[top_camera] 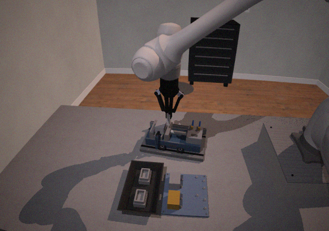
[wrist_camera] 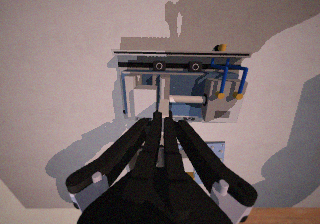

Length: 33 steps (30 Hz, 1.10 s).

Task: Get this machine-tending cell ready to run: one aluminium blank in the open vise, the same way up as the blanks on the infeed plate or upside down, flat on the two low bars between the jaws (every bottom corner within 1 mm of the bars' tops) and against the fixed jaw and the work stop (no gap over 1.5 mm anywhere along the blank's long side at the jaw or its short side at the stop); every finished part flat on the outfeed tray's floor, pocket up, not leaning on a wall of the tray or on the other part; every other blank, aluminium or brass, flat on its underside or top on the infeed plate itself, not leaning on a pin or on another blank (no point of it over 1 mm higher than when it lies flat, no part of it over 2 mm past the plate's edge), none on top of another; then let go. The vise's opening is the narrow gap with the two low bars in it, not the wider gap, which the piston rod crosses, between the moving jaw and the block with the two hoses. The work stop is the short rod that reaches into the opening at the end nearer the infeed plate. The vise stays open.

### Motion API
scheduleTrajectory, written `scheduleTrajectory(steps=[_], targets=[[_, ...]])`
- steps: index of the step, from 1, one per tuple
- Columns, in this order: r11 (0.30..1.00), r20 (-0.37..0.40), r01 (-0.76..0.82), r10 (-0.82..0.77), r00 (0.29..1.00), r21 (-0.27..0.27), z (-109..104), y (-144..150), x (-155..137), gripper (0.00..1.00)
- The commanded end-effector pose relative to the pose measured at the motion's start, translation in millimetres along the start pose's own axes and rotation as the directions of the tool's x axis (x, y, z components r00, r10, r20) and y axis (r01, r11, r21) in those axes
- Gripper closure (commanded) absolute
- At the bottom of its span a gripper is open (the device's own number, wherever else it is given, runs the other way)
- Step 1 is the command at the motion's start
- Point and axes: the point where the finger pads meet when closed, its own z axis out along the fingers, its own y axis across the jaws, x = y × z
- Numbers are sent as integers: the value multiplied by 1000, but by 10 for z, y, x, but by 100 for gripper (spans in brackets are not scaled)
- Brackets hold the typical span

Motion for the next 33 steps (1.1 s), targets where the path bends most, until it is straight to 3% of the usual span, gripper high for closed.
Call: scheduleTrajectory(steps=[1,33], targets=[[1000,1,2,-2,1000,2,22,16,-21,100],[1000,1,2,-2,1000,2,56,16,-21,100]])
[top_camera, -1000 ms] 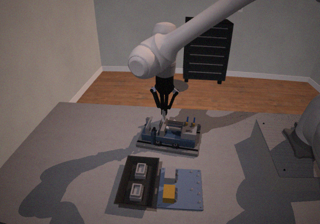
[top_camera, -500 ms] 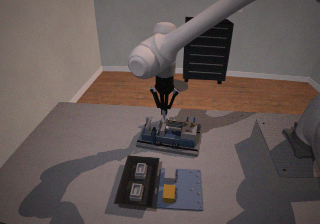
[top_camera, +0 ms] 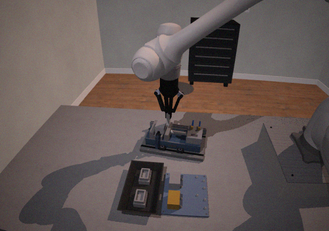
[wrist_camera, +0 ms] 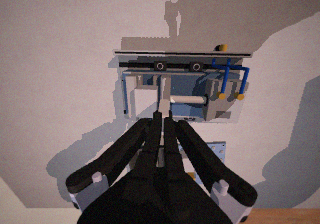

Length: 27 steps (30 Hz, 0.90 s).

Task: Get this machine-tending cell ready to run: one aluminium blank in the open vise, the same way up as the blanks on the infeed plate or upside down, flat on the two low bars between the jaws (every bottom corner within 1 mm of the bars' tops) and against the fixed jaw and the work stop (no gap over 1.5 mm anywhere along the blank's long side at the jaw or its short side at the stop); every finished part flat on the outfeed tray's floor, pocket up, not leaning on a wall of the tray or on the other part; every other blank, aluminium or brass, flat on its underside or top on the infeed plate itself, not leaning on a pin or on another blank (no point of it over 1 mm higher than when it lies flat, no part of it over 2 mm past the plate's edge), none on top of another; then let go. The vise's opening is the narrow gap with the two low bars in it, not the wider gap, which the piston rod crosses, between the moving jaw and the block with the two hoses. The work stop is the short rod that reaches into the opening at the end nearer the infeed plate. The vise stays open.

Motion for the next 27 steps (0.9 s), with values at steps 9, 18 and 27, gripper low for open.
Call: scheduleTrajectory(steps=[9,18,27], targets=[[1000,2,2,-2,1000,-3,90,31,-23,100],[1000,2,2,-2,1000,-3,124,31,-23,100],[1000,2,2,-2,1000,-3,160,31,-23,100]])
